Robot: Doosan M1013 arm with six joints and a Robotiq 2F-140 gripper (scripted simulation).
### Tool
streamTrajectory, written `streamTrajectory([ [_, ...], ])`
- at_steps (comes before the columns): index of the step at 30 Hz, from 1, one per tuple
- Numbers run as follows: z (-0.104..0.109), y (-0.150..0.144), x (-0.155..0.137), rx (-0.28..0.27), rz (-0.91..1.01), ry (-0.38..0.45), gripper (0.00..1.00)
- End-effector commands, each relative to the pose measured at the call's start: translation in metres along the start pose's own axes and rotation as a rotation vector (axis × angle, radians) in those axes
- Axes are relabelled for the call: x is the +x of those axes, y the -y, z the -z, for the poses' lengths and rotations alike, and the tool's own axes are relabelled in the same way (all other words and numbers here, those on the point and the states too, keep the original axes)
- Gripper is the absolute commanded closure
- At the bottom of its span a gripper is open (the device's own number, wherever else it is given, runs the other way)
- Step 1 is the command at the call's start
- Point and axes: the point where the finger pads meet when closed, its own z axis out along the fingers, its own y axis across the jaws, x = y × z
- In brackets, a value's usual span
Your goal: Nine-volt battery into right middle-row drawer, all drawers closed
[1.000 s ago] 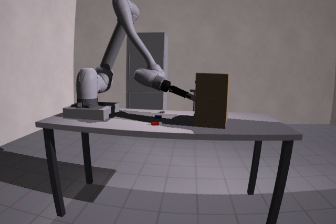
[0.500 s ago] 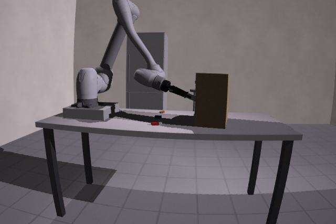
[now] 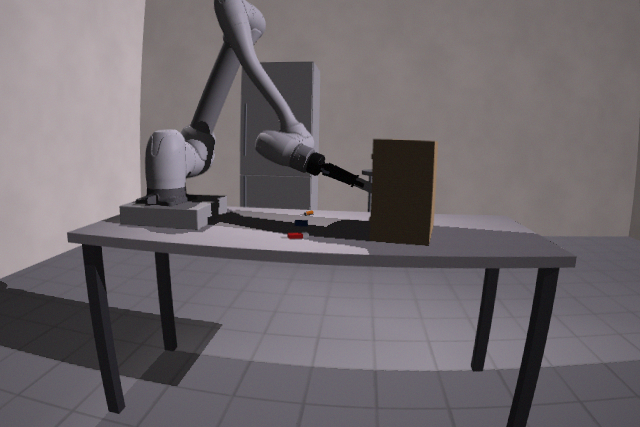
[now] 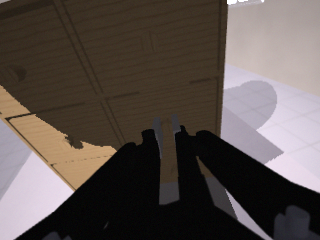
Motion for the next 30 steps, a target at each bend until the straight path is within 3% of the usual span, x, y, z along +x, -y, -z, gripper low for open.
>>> streamTrajectory([
  [1, 0.000, 0.000, 0.000, 0.000, 0.000, 0.000, 0.92],
  [30, 0.012, 0.000, -0.004, 0.000, 0.000, 0.000, 0.92],
])
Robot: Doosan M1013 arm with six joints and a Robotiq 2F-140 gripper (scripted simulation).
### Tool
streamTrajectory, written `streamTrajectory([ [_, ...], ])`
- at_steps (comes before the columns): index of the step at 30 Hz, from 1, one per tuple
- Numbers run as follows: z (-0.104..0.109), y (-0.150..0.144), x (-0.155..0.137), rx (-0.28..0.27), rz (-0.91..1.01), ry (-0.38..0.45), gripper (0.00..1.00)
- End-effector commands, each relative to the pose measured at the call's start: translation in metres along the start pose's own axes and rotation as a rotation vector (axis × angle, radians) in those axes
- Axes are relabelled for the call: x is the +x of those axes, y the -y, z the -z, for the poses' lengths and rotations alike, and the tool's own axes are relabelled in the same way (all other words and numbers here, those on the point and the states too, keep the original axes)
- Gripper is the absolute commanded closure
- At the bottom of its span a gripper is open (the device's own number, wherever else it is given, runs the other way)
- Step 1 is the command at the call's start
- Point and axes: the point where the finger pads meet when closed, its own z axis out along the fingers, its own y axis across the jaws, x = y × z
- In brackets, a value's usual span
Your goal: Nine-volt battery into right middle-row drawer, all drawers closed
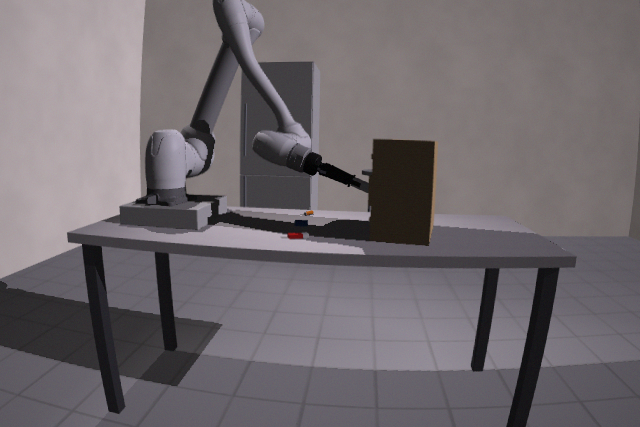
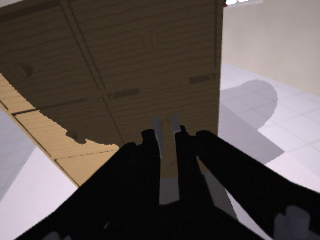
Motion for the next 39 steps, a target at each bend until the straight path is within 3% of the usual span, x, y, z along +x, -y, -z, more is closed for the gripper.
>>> streamTrajectory([
  [1, 0.003, 0.000, -0.001, 0.000, 0.000, 0.000, 0.92],
  [39, 0.045, 0.000, -0.016, 0.000, 0.000, 0.000, 0.92],
])
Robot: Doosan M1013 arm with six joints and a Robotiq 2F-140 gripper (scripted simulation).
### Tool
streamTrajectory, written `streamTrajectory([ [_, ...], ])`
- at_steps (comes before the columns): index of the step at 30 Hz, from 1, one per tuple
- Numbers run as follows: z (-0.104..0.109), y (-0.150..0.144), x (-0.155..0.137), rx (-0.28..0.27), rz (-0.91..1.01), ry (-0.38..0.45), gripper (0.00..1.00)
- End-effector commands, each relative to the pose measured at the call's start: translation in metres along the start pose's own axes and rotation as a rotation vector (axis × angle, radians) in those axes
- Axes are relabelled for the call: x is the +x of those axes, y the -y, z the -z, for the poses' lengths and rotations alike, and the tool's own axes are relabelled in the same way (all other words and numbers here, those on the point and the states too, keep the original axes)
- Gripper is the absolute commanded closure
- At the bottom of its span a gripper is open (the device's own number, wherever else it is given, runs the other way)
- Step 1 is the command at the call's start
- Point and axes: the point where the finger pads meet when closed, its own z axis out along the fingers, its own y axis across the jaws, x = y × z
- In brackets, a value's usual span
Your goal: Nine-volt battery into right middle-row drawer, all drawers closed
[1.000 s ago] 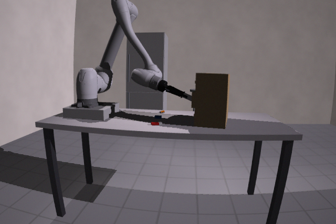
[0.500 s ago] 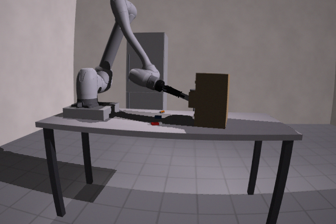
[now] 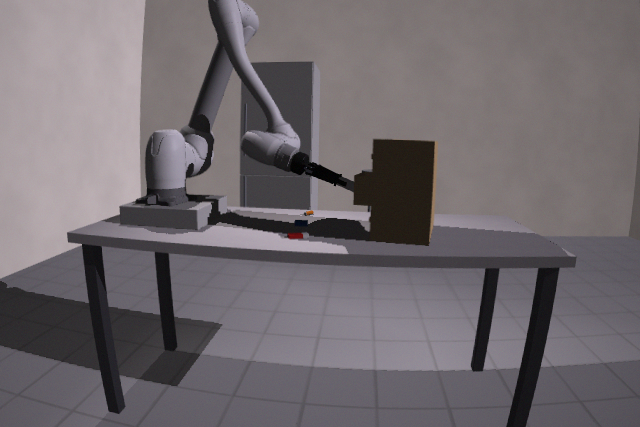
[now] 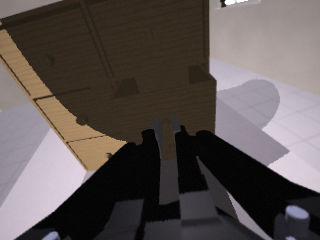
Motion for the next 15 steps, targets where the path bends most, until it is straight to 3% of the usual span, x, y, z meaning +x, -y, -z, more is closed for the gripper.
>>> streamTrajectory([
  [1, 0.0023, 0.0000, -0.0008, 0.000, 0.000, 0.000, 0.92],
  [15, 0.0096, 0.0000, -0.0034, 0.000, 0.000, 0.000, 0.92],
])
